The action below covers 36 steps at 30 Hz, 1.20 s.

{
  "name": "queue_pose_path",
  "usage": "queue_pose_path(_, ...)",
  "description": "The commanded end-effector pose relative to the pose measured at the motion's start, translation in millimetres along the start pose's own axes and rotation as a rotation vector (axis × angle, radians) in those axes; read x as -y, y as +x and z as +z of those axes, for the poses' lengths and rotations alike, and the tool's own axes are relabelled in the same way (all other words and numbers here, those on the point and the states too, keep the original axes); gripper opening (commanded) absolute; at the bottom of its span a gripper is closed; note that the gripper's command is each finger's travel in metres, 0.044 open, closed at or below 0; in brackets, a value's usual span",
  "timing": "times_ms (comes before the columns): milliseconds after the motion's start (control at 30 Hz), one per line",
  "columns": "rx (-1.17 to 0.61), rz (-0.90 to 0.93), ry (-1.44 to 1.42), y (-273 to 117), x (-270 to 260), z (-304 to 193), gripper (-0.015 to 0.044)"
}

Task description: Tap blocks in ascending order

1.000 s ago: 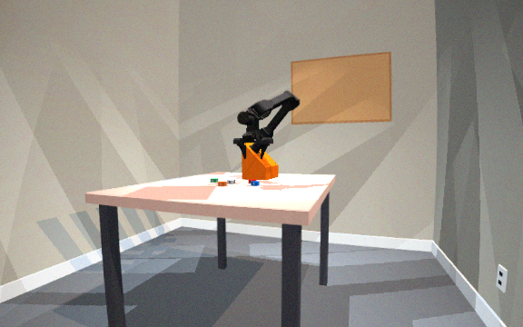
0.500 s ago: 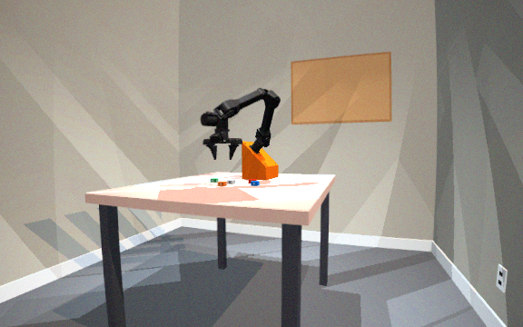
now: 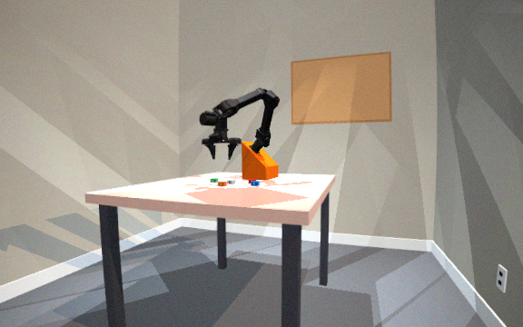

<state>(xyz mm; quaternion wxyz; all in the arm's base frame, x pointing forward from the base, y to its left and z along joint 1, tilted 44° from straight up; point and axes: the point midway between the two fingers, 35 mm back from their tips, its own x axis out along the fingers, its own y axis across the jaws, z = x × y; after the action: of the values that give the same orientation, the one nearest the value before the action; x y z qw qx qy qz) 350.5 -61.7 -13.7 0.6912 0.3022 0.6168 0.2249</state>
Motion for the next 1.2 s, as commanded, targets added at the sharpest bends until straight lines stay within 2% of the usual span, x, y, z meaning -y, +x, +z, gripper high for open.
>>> queue_pose_path(0, -0.001, -0.002, -0.004, -0.4, 0.7, -0.2, 0.0400)
queue_pose_path(167, -0.002, -0.004, -0.004, -0.8, -8.7, -1.4, 0.0400)
queue_pose_path(467, -0.003, 0.000, -0.001, -0.8, -126.0, -44.6, 0.0400)
queue_pose_path(633, -0.004, 0.005, -0.001, -0.1, -141.8, -55.7, 0.0400)
queue_pose_path(700, -0.006, 0.002, 0.000, 11.0, -141.4, -54.8, 0.0348)
queue_pose_path(867, -0.004, 0.007, -0.001, 78.4, -142.7, -56.1, 0.0216)
queue_pose_path(1100, -0.004, 0.008, -0.001, 80.8, -142.9, -56.4, 0.0032)
queue_pose_path(1167, -0.004, 0.008, -0.001, 80.8, -142.9, -56.4, 0.0020)
